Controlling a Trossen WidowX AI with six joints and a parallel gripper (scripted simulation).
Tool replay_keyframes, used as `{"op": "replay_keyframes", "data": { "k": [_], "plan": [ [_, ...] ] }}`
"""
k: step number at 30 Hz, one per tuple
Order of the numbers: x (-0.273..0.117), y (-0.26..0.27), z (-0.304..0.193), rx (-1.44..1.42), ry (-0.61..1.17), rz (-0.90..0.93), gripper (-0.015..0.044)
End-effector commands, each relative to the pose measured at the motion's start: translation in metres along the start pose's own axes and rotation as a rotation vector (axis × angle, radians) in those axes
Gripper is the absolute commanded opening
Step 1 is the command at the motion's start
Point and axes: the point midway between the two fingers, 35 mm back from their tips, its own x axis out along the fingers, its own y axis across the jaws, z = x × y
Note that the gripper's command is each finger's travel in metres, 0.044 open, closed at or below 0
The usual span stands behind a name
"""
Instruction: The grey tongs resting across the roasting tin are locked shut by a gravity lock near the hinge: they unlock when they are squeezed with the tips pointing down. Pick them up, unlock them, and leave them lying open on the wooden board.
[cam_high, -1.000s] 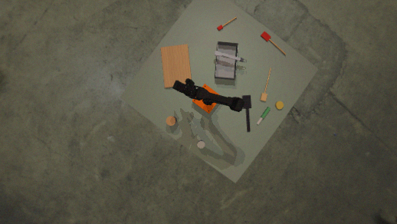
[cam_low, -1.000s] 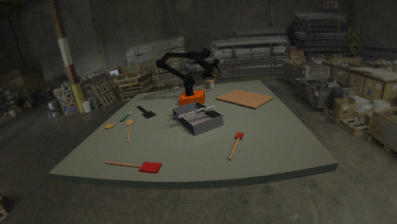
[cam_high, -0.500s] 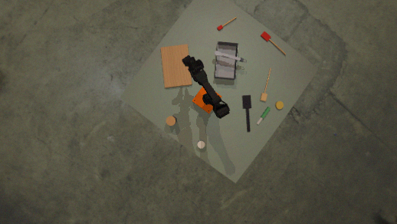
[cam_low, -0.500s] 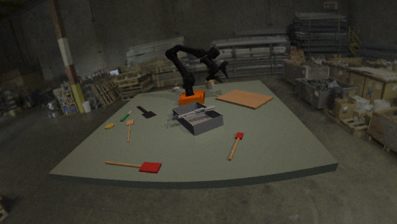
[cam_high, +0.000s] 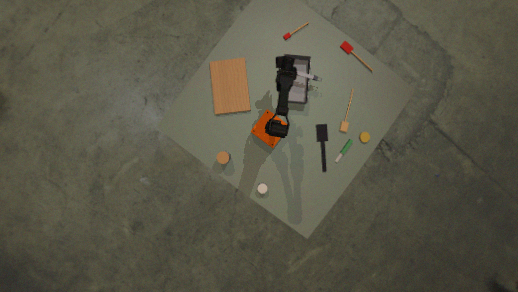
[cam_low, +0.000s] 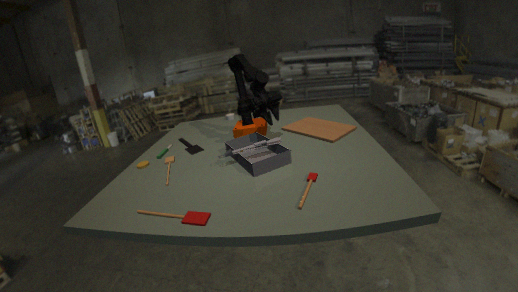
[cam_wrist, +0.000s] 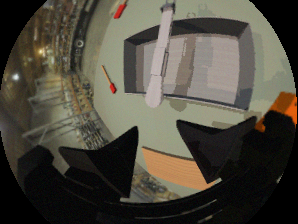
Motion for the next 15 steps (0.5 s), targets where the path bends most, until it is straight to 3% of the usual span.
{"op": "replay_keyframes", "data": {
  "k": [1,7,15],
  "plan": [
    [0.009,-0.010,0.059,0.108,-0.066,-0.027,0.0260],
    [0.012,-0.040,0.143,0.273,-0.160,-0.058,0.0260],
    [0.015,-0.037,0.149,0.278,-0.162,-0.058,0.0260]
  ]
}}
